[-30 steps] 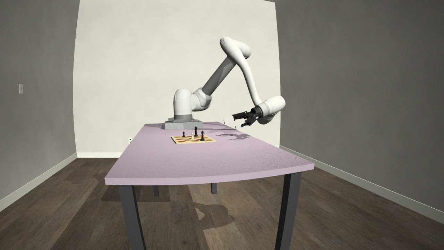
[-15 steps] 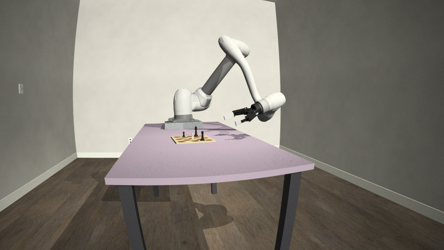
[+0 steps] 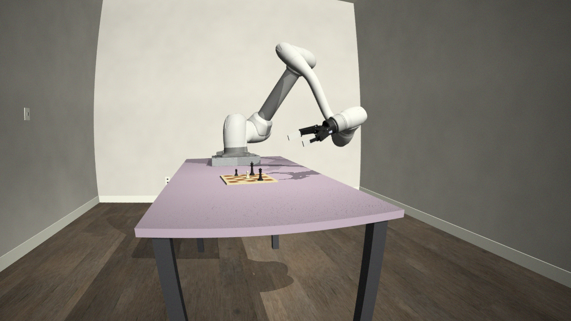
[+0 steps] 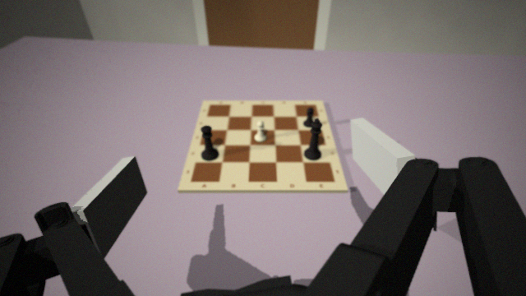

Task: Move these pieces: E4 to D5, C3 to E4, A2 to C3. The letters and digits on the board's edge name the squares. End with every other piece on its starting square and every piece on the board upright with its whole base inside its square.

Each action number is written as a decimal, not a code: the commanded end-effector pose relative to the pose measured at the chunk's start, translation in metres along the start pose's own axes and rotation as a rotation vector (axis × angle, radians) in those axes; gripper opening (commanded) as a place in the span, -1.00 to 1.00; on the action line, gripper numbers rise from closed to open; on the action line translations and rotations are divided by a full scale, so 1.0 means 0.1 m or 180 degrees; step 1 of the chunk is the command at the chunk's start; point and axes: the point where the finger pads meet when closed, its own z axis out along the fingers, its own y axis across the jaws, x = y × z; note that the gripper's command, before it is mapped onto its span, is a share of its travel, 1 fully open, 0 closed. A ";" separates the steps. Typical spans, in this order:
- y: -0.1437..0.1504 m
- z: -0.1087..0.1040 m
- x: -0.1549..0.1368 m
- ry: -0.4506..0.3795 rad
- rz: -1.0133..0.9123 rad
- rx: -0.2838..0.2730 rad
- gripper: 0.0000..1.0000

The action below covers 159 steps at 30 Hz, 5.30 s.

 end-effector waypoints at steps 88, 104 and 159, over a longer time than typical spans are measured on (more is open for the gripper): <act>1.05 2.61 0.39 -0.3912 0.1334 -0.0369 -0.59; 1.05 2.61 0.39 -0.3912 0.1334 -0.0369 -0.59; 1.00 2.73 0.08 -0.3913 0.1333 -0.0368 -0.59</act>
